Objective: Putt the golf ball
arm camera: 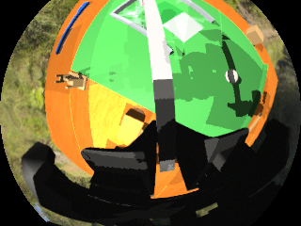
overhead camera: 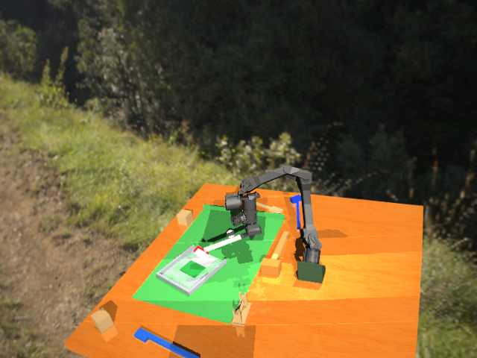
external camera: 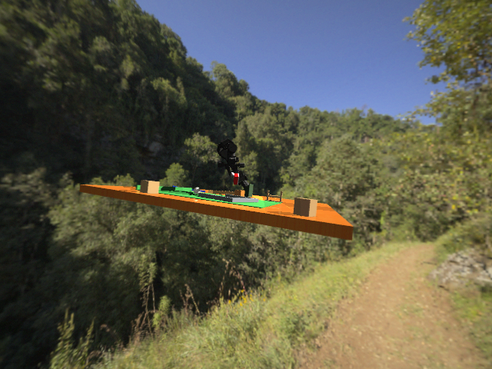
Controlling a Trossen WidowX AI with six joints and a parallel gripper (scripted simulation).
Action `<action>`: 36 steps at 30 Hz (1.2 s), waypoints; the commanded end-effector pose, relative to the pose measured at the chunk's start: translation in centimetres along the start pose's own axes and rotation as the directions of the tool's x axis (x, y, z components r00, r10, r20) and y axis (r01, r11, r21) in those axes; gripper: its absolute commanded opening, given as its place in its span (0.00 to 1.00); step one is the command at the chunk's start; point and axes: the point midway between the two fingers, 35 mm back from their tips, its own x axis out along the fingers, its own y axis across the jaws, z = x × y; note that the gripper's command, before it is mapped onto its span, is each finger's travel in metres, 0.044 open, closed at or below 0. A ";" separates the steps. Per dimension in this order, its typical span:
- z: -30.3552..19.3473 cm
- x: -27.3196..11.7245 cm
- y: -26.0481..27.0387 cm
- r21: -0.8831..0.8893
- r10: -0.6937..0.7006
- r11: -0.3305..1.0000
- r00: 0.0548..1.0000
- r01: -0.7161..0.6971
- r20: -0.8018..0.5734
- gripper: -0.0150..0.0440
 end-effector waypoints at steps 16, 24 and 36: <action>-9.7 -2.5 -10.1 0.751 -0.113 0.645 0.990 0.140 -0.088 0.25; -9.7 -2.5 -10.1 0.751 -0.113 0.645 0.990 0.140 -0.088 0.25; -10.0 0.9 -10.5 0.752 -0.114 0.644 0.990 0.140 -0.087 0.25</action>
